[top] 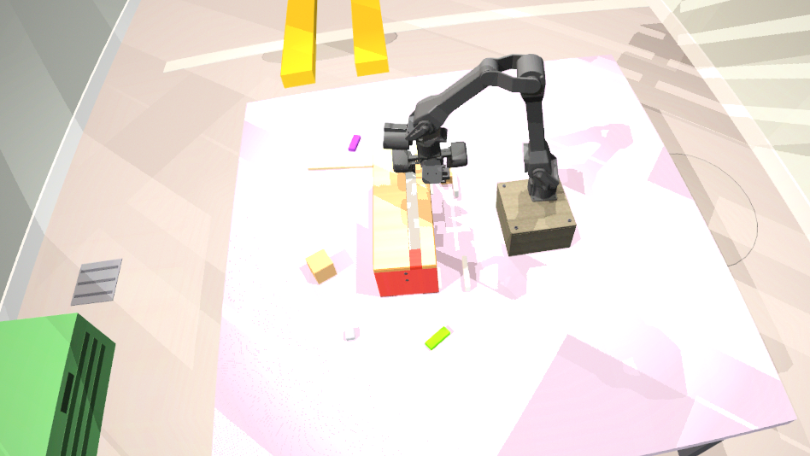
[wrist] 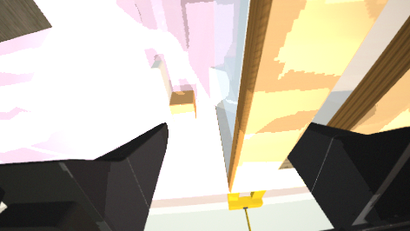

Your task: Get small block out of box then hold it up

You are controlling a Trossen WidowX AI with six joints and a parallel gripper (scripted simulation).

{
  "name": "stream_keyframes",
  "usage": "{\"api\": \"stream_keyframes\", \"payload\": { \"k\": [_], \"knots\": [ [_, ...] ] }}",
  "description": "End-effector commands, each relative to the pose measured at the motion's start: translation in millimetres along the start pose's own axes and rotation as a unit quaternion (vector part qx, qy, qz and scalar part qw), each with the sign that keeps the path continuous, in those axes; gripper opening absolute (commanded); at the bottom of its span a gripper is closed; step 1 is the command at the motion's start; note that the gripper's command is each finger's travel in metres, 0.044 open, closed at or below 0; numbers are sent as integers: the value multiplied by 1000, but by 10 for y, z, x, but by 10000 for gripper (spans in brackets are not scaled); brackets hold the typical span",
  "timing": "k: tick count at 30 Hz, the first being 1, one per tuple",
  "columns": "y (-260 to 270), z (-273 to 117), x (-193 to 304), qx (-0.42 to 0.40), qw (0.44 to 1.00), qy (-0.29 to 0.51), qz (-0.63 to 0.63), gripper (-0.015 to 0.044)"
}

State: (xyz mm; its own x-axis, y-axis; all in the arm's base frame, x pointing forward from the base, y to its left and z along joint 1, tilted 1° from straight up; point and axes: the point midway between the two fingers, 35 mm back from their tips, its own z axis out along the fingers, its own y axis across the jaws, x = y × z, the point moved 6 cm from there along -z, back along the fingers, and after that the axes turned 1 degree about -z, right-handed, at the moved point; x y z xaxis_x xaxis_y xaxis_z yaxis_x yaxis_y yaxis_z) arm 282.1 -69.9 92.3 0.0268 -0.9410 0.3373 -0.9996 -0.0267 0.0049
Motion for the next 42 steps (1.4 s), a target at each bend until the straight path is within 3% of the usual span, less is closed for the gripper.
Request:
{"api": "stream_keyframes", "payload": {
  "k": [1,8,9,12,17,23,29,42],
  "knots": [
    [-11,-368,121,7,1000,2,4,400],
    [-17,-478,152,15,1000,1,6,400],
    [-16,-478,157,16,1000,0,15,374],
    [11,-464,221,21,989,-16,146,295],
    [73,-438,351,23,908,-53,416,285],
    [170,-417,479,8,718,-94,690,285],
    [272,-391,584,-33,452,-125,883,285],
    [428,-358,720,-115,14,-138,984,285]
  ]
}}
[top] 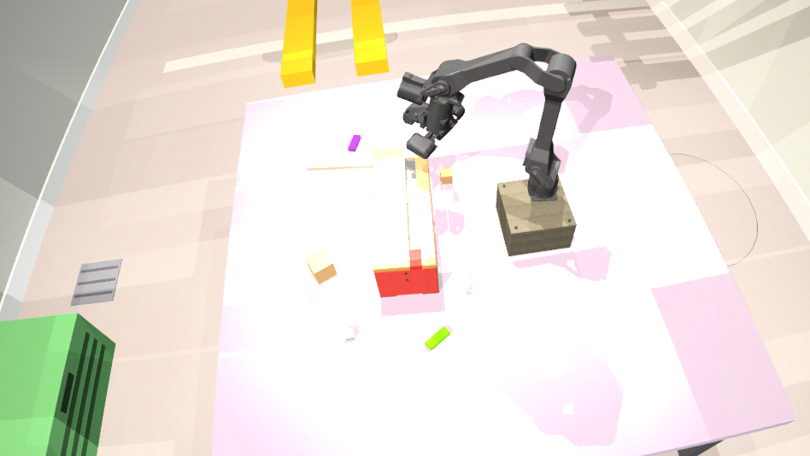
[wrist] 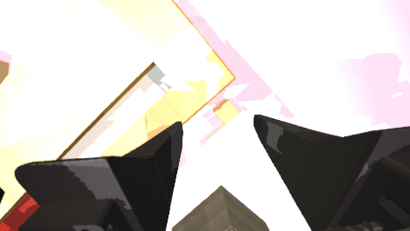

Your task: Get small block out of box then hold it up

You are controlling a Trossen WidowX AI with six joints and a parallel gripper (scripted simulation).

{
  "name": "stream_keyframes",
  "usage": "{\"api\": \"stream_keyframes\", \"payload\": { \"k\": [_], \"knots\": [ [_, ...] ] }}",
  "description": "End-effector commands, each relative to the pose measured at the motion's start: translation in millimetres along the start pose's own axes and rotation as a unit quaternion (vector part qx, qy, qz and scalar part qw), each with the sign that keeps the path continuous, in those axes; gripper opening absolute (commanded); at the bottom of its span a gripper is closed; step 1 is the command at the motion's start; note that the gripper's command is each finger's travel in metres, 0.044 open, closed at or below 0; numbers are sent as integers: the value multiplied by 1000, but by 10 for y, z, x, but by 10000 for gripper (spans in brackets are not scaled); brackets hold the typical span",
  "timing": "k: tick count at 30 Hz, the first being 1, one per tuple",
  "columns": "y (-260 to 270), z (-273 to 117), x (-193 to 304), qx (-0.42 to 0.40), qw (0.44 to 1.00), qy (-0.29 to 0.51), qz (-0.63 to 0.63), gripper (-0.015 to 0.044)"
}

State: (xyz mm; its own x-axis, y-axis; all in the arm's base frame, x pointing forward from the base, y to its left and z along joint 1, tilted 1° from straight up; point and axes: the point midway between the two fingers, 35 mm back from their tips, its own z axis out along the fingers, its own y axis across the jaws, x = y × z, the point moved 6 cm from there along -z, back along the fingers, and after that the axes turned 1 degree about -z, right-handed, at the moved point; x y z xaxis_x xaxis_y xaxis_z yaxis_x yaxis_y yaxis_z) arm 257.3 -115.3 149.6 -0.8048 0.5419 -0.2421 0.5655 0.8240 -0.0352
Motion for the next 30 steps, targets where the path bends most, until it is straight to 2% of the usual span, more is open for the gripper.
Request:
{"api": "stream_keyframes", "payload": {
  "k": [1,6,11,24,30],
  "knots": [
    [-199,-20,69,-59,887,11,459,285],
    [-265,-29,86,-74,795,25,602,285],
    [-335,-41,106,-87,679,43,727,285],
    [-482,-72,155,-96,308,101,941,285],
    [-487,-73,157,-96,293,103,946,285]
  ]
}}
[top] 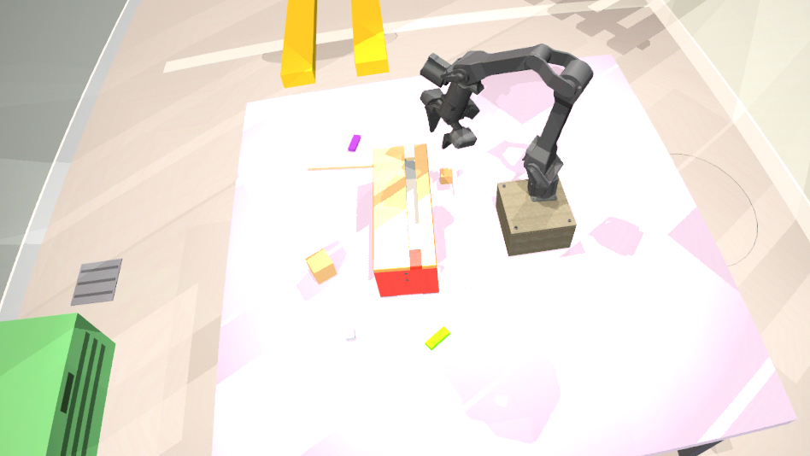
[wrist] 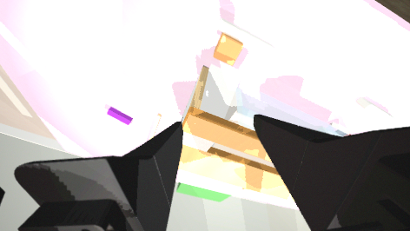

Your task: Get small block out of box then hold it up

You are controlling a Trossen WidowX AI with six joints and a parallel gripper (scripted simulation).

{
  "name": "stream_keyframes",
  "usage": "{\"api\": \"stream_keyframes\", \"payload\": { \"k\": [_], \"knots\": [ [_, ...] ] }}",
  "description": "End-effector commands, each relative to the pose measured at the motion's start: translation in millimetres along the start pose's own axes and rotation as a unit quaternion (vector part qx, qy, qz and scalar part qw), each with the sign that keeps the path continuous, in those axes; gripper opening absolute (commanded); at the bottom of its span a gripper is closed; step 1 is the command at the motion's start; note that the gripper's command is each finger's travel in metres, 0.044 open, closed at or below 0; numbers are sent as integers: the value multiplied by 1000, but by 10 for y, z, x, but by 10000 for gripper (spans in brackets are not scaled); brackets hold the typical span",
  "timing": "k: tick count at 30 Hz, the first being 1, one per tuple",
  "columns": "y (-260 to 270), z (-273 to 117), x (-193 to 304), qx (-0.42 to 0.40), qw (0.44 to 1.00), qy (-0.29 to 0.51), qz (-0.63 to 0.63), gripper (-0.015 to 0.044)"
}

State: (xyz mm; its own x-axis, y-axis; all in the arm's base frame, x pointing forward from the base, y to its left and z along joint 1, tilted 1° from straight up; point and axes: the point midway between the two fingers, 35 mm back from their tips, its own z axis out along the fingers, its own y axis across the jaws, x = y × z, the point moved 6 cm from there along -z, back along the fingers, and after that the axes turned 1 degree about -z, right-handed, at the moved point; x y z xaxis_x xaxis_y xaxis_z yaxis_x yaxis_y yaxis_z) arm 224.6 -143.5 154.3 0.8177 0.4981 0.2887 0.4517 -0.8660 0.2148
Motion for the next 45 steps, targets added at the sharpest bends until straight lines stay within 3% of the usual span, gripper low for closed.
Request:
{"api": "stream_keyframes", "payload": {
  "k": [1,12,19,45],
  "knots": [
    [-20,-33,-82,5,970,33,239,285],
    [-20,-7,-86,5,970,33,239,285],
    [-202,843,-315,5,970,32,239,285],
    [-244,1147,-426,5,971,32,239,285]
  ]
}}
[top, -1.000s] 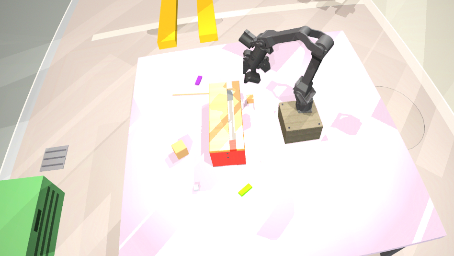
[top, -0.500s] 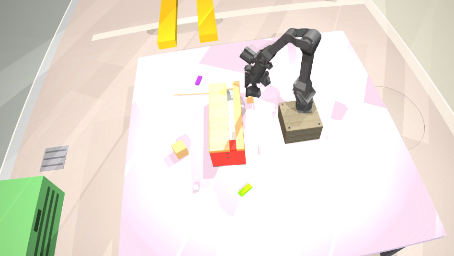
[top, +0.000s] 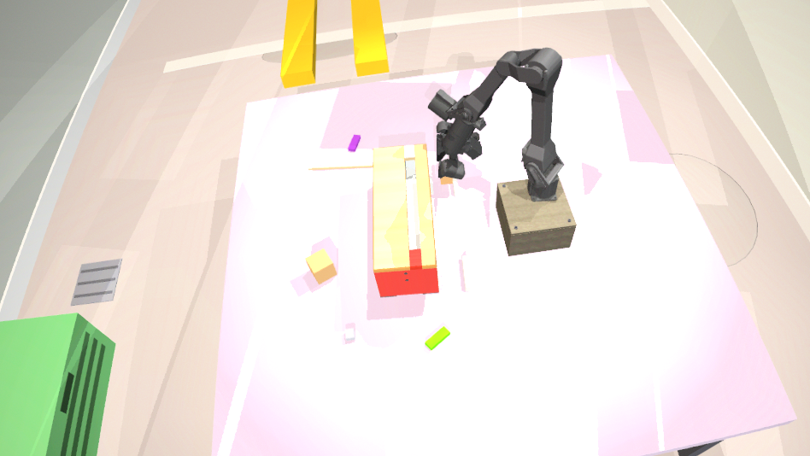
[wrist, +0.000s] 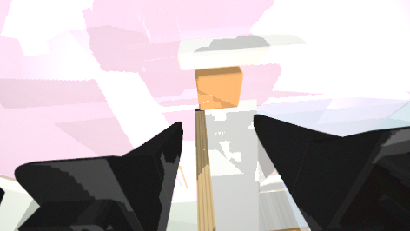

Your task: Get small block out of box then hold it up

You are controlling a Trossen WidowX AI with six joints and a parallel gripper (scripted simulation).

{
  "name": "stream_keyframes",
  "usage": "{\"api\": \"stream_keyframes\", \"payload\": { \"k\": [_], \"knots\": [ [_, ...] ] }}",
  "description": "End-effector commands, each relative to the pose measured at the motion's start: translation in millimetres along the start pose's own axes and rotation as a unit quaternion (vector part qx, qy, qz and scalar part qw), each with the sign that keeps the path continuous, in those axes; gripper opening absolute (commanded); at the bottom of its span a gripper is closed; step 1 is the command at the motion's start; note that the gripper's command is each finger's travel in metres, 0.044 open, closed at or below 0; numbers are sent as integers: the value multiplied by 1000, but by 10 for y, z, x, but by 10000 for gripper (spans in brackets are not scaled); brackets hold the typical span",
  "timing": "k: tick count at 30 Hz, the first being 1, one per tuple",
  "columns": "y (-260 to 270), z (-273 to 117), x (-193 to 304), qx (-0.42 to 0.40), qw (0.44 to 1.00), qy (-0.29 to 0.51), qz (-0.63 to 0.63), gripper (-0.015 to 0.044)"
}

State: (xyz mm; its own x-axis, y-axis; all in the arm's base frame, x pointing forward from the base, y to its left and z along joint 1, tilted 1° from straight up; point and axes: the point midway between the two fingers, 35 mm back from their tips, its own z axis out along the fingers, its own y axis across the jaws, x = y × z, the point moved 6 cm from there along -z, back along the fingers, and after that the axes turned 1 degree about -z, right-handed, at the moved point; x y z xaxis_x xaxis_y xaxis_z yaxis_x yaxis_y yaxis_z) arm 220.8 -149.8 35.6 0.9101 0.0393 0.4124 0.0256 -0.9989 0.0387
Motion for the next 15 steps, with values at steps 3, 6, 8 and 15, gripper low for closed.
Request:
{"api": "stream_keyframes", "payload": {
  "k": [3,6,8,15],
  "knots": [
    [-11,91,-57,4,1000,-1,-1,285],
    [-10,133,-81,4,1000,-1,-1,285],
    [-10,161,-97,4,1000,-1,-1,285],
    [-13,254,-155,4,1000,-1,-1,285]
  ]
}}
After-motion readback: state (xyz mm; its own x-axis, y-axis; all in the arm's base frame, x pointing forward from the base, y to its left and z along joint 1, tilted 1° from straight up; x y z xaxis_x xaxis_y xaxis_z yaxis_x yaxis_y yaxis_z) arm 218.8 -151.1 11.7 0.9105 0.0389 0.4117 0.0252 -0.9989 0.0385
